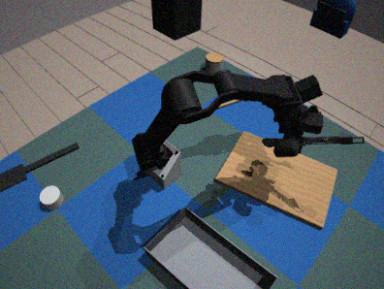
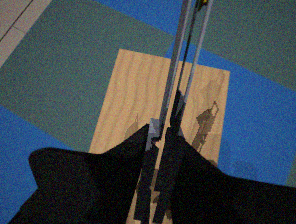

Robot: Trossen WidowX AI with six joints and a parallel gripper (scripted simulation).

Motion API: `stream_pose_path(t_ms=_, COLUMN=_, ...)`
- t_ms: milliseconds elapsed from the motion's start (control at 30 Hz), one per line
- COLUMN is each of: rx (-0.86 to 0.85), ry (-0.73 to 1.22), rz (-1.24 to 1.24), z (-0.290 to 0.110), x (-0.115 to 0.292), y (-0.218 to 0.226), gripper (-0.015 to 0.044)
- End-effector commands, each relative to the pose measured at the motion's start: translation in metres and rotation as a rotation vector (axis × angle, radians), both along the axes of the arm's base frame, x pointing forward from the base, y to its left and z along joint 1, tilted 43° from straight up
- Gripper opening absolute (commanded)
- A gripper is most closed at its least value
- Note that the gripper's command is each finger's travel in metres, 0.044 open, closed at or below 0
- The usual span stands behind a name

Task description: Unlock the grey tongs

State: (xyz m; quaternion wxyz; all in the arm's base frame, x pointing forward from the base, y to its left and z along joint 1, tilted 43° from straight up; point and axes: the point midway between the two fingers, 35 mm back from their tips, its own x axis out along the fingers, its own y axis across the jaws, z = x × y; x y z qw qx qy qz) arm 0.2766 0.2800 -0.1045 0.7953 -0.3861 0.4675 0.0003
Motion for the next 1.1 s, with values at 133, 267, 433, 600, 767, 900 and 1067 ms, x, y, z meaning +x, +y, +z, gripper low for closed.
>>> stream_pose_path(t_ms=133, rx=0.027, ry=-0.078, rz=0.061, z=0.004, x=-0.004, y=-0.002, gripper=-0.0150)
stream_pose_path(t_ms=267, rx=0.042, ry=-0.119, rz=0.089, z=0.007, x=-0.006, y=-0.005, gripper=-0.0150)
stream_pose_path(t_ms=433, rx=0.060, ry=-0.170, rz=0.121, z=0.011, x=-0.011, y=-0.009, gripper=-0.0150)
stream_pose_path(t_ms=600, rx=0.076, ry=-0.220, rz=0.150, z=0.016, x=-0.015, y=-0.015, gripper=-0.0150)
stream_pose_path(t_ms=767, rx=0.091, ry=-0.267, rz=0.174, z=0.022, x=-0.020, y=-0.021, gripper=-0.0150)
stream_pose_path(t_ms=900, rx=0.102, ry=-0.305, rz=0.191, z=0.027, x=-0.023, y=-0.026, gripper=-0.0150)
stream_pose_path(t_ms=1067, rx=0.106, ry=-0.318, rz=0.196, z=0.029, x=-0.025, y=-0.028, gripper=-0.0150)
